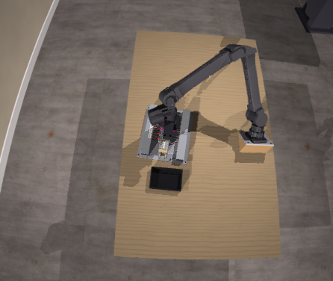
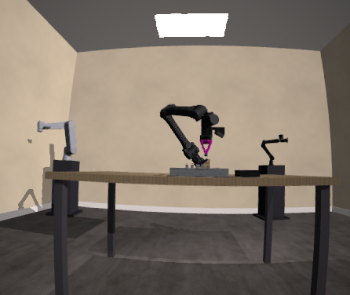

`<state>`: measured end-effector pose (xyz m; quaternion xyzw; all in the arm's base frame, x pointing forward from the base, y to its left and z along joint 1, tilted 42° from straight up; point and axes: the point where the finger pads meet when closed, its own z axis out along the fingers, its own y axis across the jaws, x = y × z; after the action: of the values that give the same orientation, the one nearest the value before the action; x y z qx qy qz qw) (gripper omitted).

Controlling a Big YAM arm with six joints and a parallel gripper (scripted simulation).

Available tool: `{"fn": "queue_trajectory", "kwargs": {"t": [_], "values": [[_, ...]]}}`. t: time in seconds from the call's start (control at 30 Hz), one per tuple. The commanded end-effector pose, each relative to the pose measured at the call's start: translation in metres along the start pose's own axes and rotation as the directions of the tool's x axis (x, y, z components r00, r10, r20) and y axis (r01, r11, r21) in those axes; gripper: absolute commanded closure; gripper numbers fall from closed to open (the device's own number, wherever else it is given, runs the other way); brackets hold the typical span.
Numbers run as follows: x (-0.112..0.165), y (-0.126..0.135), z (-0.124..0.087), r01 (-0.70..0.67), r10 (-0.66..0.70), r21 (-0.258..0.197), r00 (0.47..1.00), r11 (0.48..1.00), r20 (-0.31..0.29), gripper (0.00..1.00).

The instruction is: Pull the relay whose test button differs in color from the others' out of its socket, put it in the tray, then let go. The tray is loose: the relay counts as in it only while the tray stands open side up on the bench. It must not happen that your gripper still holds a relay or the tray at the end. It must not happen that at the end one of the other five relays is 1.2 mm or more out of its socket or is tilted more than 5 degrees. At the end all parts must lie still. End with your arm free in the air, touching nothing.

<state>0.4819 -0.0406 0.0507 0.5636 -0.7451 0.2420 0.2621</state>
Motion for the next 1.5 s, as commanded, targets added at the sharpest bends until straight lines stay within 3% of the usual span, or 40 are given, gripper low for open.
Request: {"fn": "queue_trajectory", "kwargs": {"t": [0.0, 0.77, 1.47], "values": [[-0.031, -0.015, -0.022, -0.041, 0.039, 0.056, 0.999, 0.998, 0.030, 1.00], [-0.153, 0.001, -0.023, -0.029, 0.028, 0.044, 0.999, 0.999, 0.026, 1.00], [-0.219, 0.008, -0.022, -0.029, 0.028, 0.040, 0.999, 0.999, 0.025, 1.00]]}}
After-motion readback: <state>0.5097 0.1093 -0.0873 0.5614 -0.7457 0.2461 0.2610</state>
